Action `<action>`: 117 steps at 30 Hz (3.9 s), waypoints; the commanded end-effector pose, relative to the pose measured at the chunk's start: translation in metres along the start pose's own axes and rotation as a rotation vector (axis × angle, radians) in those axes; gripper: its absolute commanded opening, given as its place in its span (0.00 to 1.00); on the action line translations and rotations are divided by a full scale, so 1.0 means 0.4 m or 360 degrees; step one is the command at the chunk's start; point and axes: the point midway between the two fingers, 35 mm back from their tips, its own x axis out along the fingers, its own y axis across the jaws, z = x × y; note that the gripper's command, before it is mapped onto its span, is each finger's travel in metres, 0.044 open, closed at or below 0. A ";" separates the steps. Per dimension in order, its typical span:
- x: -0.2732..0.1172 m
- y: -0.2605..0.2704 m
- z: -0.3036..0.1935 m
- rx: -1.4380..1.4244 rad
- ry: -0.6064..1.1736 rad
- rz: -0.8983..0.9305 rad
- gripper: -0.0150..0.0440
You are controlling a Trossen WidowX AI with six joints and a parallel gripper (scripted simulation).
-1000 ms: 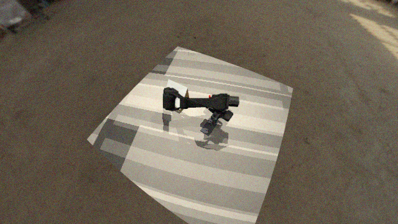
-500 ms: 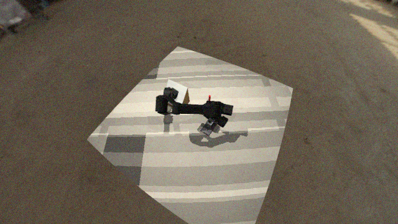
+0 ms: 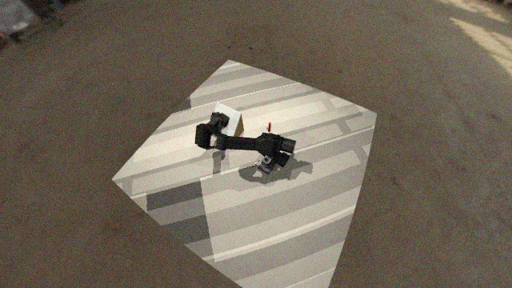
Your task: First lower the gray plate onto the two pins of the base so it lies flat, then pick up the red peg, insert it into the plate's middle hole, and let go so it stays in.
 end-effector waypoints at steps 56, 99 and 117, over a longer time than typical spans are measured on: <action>0.089 -0.003 -0.004 0.0004 0.0001 -0.0005 0.65; -0.216 0.106 0.264 0.1868 -0.0047 0.0028 1.00; -0.204 0.256 0.433 0.3431 -0.0015 0.0038 1.00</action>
